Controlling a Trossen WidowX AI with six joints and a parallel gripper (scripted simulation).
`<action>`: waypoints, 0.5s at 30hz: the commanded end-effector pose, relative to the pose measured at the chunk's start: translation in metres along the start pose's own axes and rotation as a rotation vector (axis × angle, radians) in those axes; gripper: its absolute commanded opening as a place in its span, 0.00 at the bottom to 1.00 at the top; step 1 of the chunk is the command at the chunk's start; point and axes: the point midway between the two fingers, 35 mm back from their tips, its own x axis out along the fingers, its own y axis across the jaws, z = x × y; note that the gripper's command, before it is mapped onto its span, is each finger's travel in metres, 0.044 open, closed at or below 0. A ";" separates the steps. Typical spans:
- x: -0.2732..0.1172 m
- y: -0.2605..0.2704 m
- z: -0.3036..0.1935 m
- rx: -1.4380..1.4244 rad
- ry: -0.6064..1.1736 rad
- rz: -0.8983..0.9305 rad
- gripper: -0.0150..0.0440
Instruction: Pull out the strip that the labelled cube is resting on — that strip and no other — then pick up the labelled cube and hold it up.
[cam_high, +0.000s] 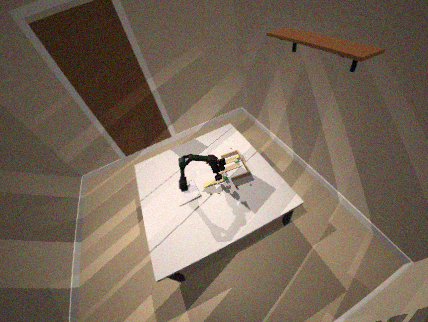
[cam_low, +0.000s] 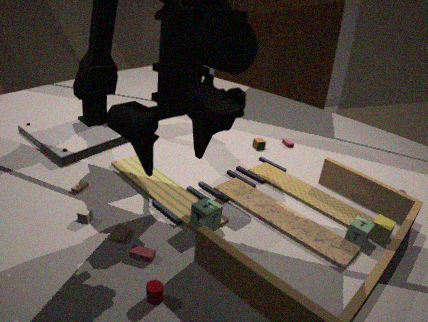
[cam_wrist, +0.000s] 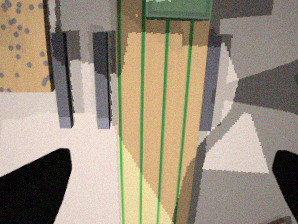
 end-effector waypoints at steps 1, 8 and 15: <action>0.000 -0.001 0.015 0.003 0.004 0.000 1.00; -0.004 -0.001 0.045 0.003 0.002 0.000 1.00; -0.004 -0.001 0.071 0.003 0.000 0.000 1.00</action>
